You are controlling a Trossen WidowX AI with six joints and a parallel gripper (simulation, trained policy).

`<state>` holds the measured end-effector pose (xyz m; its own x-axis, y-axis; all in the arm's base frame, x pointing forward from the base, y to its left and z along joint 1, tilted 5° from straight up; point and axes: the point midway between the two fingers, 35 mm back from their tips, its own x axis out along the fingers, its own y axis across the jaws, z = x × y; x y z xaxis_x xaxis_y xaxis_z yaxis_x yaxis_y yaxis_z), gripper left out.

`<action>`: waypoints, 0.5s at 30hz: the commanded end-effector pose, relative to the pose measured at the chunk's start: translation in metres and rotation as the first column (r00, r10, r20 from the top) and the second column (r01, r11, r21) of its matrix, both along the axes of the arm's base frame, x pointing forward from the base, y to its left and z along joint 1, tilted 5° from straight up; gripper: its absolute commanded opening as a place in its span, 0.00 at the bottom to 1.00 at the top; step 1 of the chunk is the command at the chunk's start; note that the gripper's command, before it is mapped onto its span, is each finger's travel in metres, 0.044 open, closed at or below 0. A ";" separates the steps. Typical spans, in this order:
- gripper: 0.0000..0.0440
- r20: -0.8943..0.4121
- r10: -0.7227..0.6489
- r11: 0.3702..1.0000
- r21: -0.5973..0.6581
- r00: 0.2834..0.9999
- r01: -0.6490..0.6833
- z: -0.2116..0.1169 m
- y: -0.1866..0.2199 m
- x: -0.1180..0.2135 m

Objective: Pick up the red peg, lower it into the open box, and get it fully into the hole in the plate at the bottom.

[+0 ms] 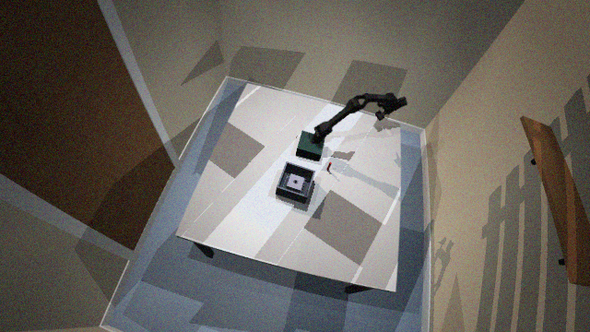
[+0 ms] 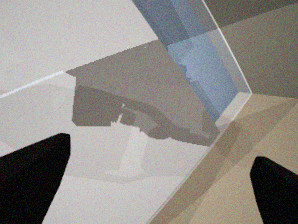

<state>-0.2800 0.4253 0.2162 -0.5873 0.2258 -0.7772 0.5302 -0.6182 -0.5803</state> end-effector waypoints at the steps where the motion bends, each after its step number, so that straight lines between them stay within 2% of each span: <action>1: 0.95 -0.002 -0.033 0.999 -0.012 0.999 0.033 0.001 0.001 0.005; 3: 1.00 -0.001 -0.093 0.995 -0.047 0.996 0.093 0.000 0.003 0.014; 8: 1.00 0.010 -0.243 0.961 -0.132 0.970 0.242 -0.002 0.006 0.041; 15: 1.00 0.035 -0.443 0.867 -0.239 0.896 0.438 -0.004 0.009 0.078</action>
<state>-0.2115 0.4353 0.2106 -0.4996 0.2690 -0.8234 0.2150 -0.8823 -0.4187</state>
